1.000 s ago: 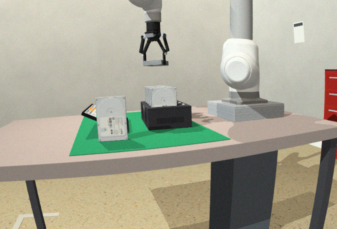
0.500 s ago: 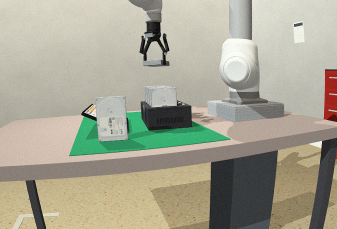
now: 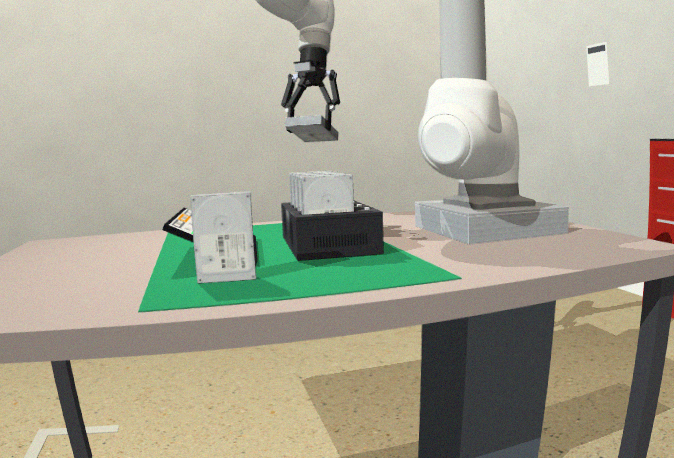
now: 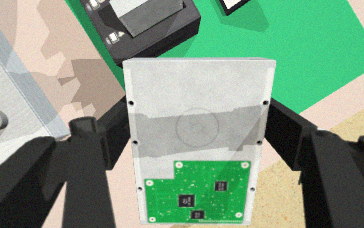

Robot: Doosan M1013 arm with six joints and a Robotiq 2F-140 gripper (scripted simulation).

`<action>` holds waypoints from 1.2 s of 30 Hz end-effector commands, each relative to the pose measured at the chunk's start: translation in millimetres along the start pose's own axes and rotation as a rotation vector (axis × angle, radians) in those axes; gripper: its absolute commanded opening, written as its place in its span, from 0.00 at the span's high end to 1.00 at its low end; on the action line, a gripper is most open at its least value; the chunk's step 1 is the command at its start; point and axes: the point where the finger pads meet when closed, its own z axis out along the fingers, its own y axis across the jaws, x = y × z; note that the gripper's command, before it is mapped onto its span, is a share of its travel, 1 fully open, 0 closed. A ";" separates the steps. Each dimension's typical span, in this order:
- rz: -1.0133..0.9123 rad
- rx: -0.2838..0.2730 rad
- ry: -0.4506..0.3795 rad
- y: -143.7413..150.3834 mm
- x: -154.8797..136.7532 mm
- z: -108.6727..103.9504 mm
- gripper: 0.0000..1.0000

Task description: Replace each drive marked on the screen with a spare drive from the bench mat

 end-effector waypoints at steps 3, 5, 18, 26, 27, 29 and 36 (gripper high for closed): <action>-0.004 -0.001 0.099 0.1 0.0 -0.4 0.90; -0.004 -0.002 0.103 0.2 0.0 -0.5 0.90; -0.003 0.006 0.198 -1.0 0.1 1.0 0.90; -0.004 0.004 0.351 -0.4 0.3 0.5 0.90; -0.004 0.005 0.378 -0.6 0.4 0.8 0.90; -0.004 0.005 0.427 -0.6 0.4 0.7 0.90; -0.005 -0.001 0.497 0.3 0.0 -0.6 0.90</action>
